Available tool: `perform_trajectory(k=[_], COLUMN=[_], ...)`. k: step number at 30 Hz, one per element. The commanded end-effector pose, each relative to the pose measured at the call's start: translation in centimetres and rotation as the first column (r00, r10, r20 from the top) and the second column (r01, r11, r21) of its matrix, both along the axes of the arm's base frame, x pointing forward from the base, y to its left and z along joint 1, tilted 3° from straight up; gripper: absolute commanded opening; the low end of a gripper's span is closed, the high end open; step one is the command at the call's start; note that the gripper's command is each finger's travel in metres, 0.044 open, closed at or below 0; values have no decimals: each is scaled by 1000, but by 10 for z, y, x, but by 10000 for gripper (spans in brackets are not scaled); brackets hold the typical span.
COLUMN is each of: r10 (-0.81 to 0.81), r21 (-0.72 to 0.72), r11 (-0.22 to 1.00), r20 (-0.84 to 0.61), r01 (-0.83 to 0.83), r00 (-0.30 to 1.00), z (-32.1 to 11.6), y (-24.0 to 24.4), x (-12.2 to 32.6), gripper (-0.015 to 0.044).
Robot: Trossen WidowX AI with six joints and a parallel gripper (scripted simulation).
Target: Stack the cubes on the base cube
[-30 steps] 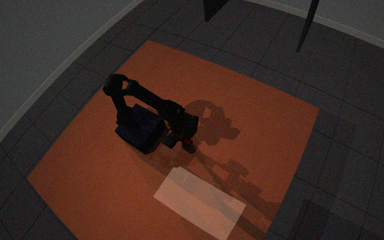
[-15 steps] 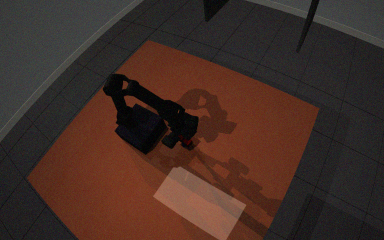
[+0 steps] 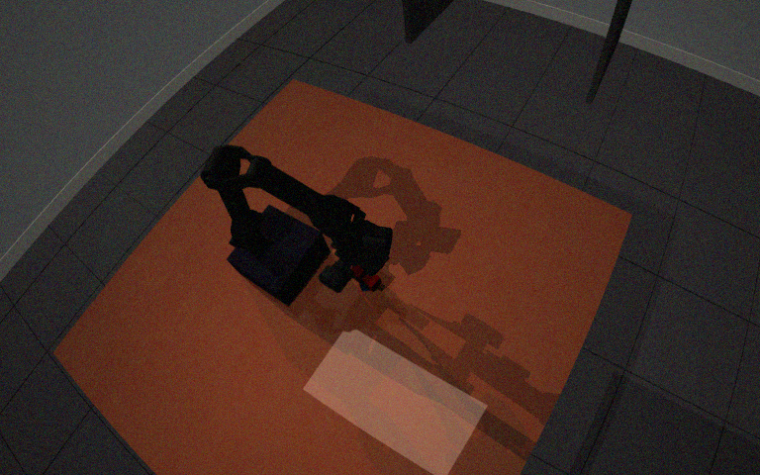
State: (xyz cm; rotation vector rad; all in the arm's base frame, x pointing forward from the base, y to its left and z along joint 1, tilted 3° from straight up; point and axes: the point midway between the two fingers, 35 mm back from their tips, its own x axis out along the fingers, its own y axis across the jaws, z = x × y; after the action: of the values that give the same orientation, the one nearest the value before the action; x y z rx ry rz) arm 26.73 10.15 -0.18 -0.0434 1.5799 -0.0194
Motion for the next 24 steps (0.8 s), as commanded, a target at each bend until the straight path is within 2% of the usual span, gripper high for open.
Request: perform_trajectory(k=[1, 24], r10=[-1, -1], r21=[0, 1], r11=[1000, 1000], r20=[1, 1], r01=[1, 1], r00=[1000, 1000], z=[8, 52], y=[1, 2], x=[0, 1], gripper=[205, 205])
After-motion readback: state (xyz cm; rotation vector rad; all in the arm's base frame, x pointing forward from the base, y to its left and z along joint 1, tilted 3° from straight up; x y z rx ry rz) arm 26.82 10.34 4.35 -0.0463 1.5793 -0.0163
